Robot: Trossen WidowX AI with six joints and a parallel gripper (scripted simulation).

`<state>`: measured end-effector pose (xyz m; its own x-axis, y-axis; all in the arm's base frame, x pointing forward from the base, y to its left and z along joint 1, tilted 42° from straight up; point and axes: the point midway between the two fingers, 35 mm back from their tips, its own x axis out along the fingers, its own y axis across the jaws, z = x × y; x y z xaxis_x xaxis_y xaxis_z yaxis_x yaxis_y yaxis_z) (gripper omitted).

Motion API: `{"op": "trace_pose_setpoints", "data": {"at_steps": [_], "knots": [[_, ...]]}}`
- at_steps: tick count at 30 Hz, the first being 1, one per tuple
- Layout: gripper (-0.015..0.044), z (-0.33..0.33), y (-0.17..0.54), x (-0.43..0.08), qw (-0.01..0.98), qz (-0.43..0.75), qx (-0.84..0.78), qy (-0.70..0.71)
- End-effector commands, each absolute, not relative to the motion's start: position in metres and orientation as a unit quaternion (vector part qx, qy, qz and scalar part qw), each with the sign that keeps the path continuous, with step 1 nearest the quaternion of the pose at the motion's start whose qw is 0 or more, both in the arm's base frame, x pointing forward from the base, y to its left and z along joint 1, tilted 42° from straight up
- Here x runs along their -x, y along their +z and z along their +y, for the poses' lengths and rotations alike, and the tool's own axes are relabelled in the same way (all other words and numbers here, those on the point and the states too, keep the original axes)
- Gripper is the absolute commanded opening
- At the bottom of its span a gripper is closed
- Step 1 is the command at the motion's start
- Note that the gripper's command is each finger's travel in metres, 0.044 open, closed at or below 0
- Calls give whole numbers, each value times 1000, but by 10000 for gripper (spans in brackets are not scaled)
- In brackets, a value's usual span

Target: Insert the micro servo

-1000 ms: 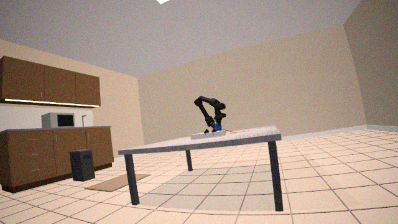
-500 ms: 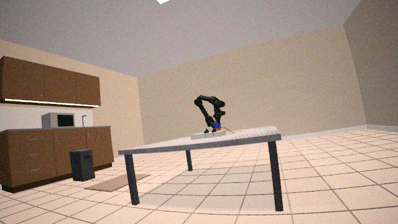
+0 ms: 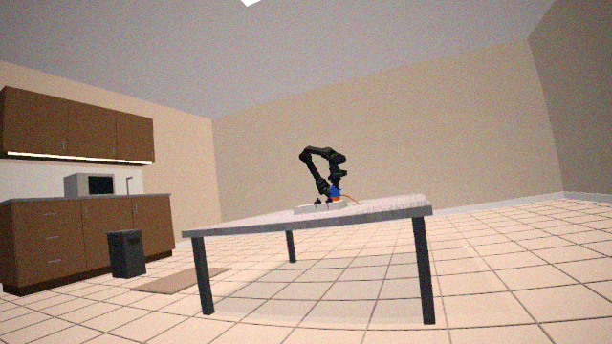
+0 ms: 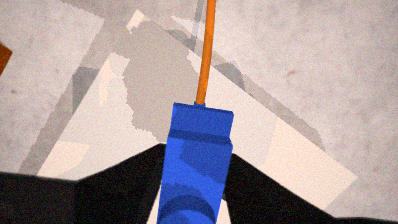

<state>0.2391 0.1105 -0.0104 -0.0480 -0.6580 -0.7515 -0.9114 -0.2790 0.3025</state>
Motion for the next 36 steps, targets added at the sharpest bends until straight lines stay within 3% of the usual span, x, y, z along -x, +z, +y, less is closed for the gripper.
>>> {"op": "trace_pose_setpoints", "data": {"at_steps": [1, 36], "knots": [[0, 114, -12, -248, 146, 579, 677, 430], [0, -22, 108, -240, 141, 582, 677, 428]]}}
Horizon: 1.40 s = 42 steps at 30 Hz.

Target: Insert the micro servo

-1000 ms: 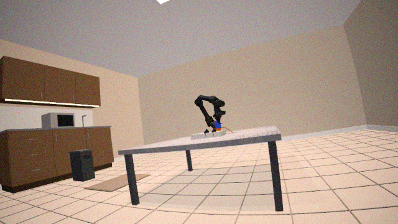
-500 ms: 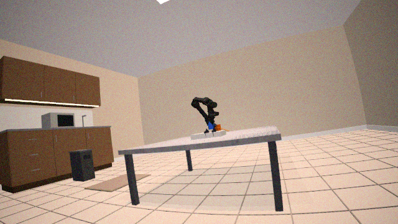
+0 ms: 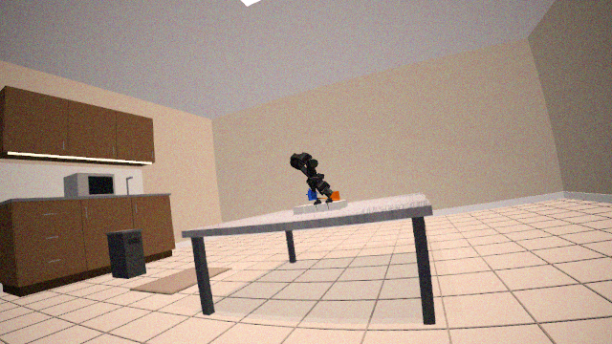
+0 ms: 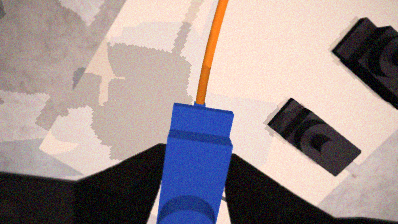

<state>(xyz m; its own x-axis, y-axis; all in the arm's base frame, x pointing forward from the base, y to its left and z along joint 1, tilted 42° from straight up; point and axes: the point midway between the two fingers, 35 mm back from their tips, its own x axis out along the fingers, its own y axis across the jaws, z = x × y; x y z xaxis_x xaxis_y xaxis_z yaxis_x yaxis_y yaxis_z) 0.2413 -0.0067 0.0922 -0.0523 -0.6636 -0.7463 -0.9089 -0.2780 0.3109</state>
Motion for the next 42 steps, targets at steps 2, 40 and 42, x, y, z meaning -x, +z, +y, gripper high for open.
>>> {"op": "trace_pose_setpoints", "data": {"at_steps": [2, 40, 42], "knots": [[0, -28, 113, -239, 141, 582, 677, 428], [0, -29, 114, -239, 472, 719, 505, 64], [0, -29, 114, -239, 489, 721, 489, 39]]}}
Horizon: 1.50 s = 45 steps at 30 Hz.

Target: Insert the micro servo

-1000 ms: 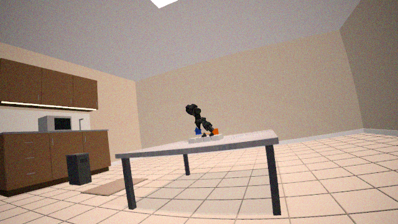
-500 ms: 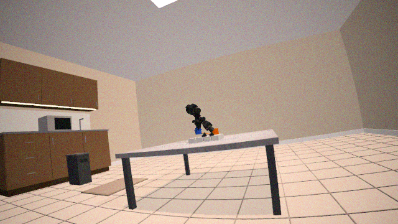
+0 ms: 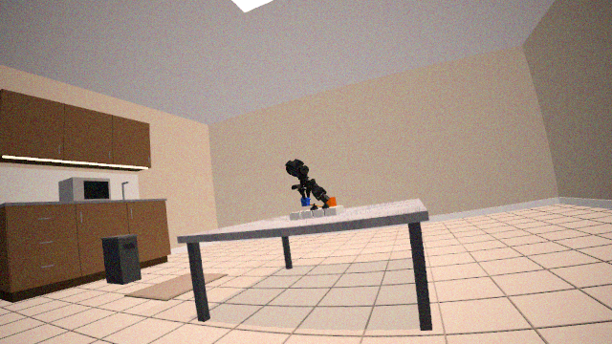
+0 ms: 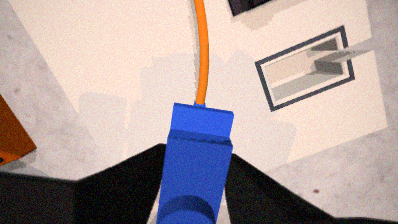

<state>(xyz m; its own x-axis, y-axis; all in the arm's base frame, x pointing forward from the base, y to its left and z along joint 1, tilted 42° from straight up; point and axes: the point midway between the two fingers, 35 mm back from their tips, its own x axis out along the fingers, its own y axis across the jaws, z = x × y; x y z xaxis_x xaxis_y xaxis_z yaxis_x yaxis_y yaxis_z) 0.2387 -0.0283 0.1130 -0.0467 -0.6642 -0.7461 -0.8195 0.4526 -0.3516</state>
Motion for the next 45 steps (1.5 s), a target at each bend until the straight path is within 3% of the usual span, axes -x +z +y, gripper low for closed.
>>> {"op": "trace_pose_setpoints", "data": {"at_steps": [1, 25, 35, 45], "knots": [[0, -29, 114, -239, 498, 722, 480, 26], [0, -29, 114, -239, 649, 671, 239, -267], [0, -29, 114, -241, 652, 668, 231, -275], [0, -31, 115, -276, 653, 667, 231, -275]]}}
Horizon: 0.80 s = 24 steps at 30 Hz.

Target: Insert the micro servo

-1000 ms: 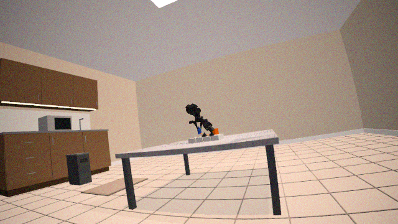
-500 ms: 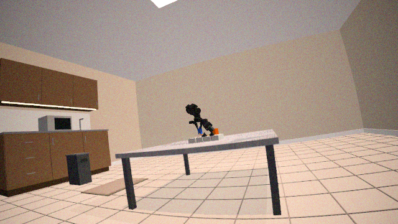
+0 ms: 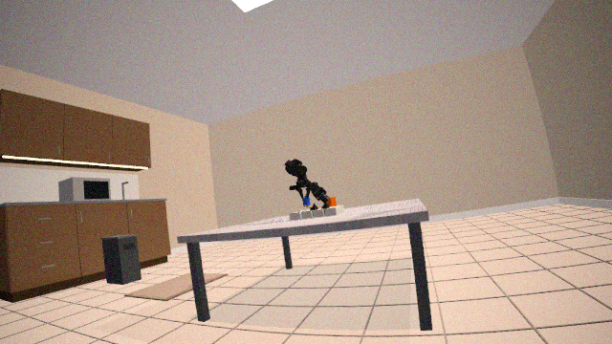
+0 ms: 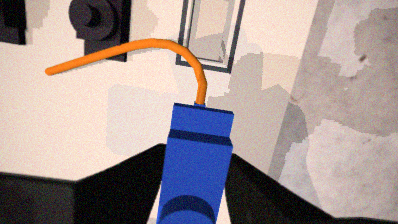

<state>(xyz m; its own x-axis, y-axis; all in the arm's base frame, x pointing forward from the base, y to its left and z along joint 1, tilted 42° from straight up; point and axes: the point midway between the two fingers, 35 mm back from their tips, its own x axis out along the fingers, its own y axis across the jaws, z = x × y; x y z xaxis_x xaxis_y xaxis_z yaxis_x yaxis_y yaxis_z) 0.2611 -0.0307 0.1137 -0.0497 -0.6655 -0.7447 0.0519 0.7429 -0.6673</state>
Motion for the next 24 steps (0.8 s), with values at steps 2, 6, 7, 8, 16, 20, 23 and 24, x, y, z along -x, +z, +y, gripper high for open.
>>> {"op": "trace_pose_setpoints", "data": {"at_steps": [2, 6, 7, 8, 16, 20, 23, 24], "knots": [[0, -32, 115, -284, 653, 667, 231, -275], [0, -33, 115, -299, 653, 667, 231, -275], [0, -33, 115, -303, 653, 667, 231, -275], [0, -33, 115, -307, 653, 667, 231, -275], [0, -35, 116, -336, 654, 666, 231, -275], [0, -36, 116, -347, 654, 666, 230, -276], [0, -36, 116, -348, 654, 666, 230, -276], [0, -37, 115, -348, 654, 666, 230, -276]]}}
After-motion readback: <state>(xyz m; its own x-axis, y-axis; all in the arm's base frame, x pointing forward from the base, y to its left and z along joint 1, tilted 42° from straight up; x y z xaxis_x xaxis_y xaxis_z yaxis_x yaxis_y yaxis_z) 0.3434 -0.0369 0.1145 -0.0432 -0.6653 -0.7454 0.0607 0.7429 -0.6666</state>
